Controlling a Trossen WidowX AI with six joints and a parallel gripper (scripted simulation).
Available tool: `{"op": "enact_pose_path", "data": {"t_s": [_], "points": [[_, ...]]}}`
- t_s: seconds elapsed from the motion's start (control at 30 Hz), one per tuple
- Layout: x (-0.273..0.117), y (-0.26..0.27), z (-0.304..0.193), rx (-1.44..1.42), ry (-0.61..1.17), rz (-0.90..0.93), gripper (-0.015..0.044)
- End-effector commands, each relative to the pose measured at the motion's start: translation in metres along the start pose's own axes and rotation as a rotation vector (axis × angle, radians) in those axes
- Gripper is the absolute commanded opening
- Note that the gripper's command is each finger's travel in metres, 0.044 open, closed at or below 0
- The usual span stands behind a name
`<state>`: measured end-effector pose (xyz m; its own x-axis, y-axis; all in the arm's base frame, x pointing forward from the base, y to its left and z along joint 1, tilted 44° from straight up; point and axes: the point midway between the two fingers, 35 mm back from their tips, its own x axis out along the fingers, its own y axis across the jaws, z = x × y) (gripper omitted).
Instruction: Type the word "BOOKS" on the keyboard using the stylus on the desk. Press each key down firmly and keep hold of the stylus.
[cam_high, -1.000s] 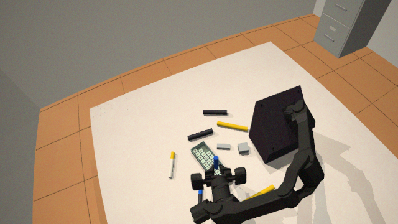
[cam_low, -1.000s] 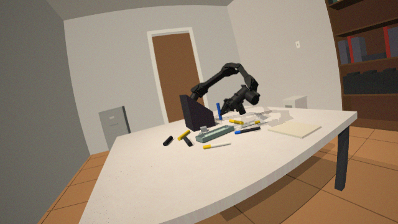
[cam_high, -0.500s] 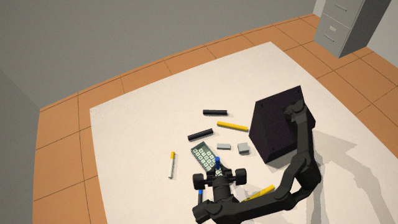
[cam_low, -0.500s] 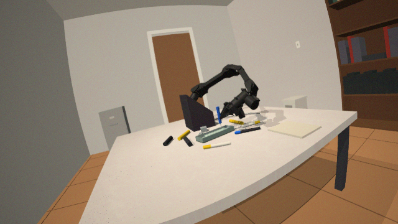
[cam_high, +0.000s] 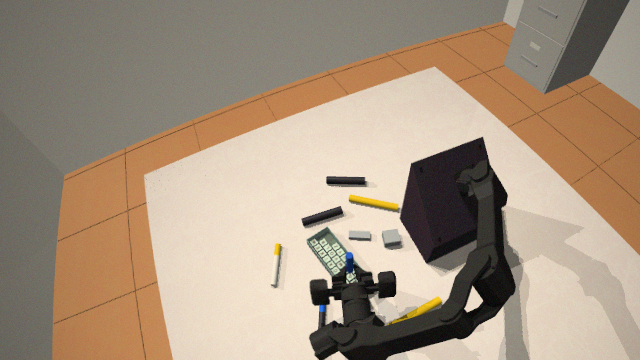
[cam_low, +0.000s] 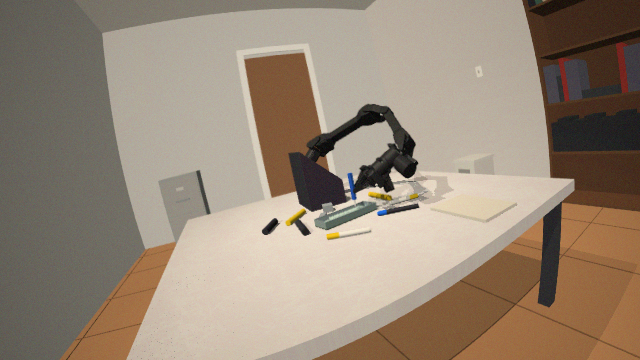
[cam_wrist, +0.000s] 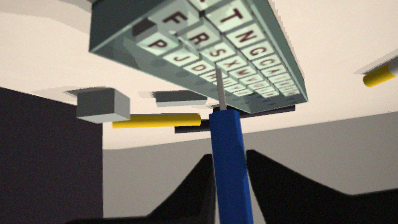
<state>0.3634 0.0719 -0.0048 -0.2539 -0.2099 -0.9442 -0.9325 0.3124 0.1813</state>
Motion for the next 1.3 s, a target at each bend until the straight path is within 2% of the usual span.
{"op": "enact_pose_path", "data": {"t_s": [0.0,1.27], "points": [[0.0012,-0.0005,0.0027,0.006,-0.003,0.000,0.0081],[0.0030,-0.0004,0.0057,0.006,-0.003,0.000,0.0081]]}}
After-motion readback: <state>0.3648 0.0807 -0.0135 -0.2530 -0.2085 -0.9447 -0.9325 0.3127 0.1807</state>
